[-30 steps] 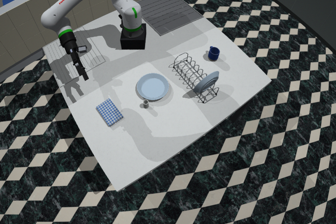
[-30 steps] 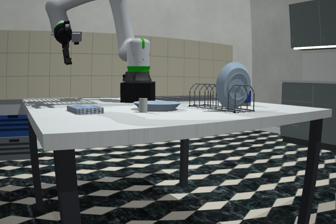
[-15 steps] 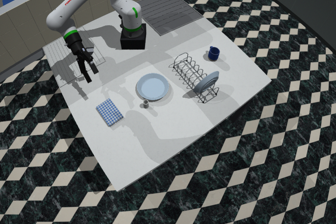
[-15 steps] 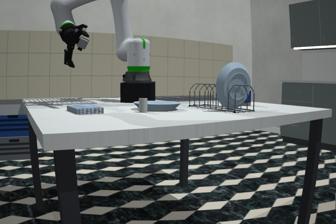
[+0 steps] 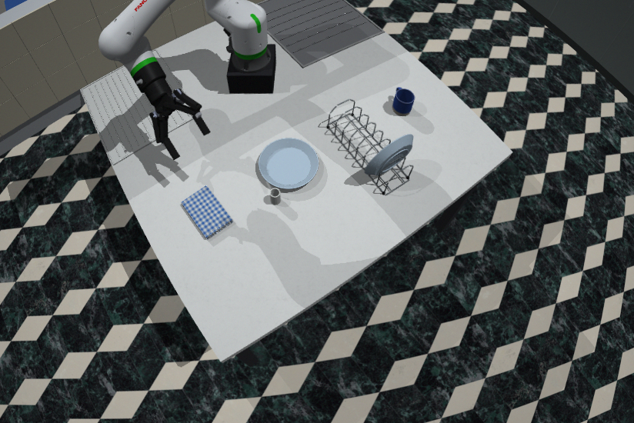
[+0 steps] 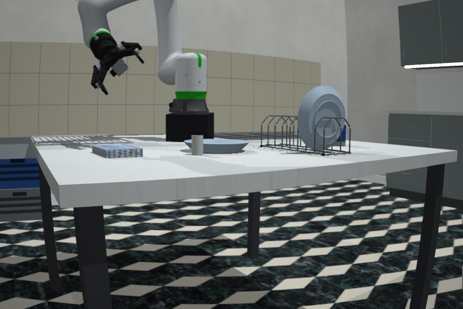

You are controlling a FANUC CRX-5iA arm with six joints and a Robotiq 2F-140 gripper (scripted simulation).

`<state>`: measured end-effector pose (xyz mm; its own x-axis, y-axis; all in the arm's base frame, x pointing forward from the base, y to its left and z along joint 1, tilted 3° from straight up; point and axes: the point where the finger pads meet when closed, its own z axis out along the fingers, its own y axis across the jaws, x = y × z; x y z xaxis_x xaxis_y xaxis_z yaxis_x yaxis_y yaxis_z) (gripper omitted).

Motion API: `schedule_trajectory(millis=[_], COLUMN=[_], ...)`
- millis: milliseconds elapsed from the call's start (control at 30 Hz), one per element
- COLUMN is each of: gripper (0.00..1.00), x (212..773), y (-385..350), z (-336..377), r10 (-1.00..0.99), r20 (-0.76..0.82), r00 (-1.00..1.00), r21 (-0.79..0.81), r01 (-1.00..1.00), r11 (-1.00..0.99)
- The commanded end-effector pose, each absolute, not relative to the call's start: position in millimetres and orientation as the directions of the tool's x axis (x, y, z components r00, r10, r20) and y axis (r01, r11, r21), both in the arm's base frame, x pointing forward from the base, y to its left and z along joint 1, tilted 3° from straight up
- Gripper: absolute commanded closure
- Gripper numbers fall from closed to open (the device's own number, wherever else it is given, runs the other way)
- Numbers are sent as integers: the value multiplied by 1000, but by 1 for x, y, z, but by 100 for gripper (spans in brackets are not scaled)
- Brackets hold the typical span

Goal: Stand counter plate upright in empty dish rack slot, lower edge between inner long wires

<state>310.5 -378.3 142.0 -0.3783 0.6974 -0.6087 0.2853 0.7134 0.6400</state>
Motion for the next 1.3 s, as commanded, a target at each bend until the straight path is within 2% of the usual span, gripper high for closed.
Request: schedule_trajectory(millis=[0, 433, 500, 533, 633, 1000, 1067, 1100, 1267], gripper=[0, 0, 0, 0, 0, 0, 0, 0, 0], x=[314, 321, 321, 322, 323, 324, 324, 324, 323], y=[-365, -328, -328, -320, -313, -283, -283, -275, -263], z=[137, 122, 122, 118, 115, 102, 102, 98, 93], r10=[577, 207, 207, 116, 35, -310, -310, -396, -524], r20=[-692, -818, -818, -830, -836, -804, -804, -782, -736], r00=[-433, -536, -536, -545, -548, -507, -507, -481, -429], r21=[539, 242, 242, 170, 107, -159, -159, -226, -324], r01=[221, 6, 6, -50, -100, -319, -319, -374, -456], r11=[813, 970, 970, 984, 989, 934, 934, 899, 829])
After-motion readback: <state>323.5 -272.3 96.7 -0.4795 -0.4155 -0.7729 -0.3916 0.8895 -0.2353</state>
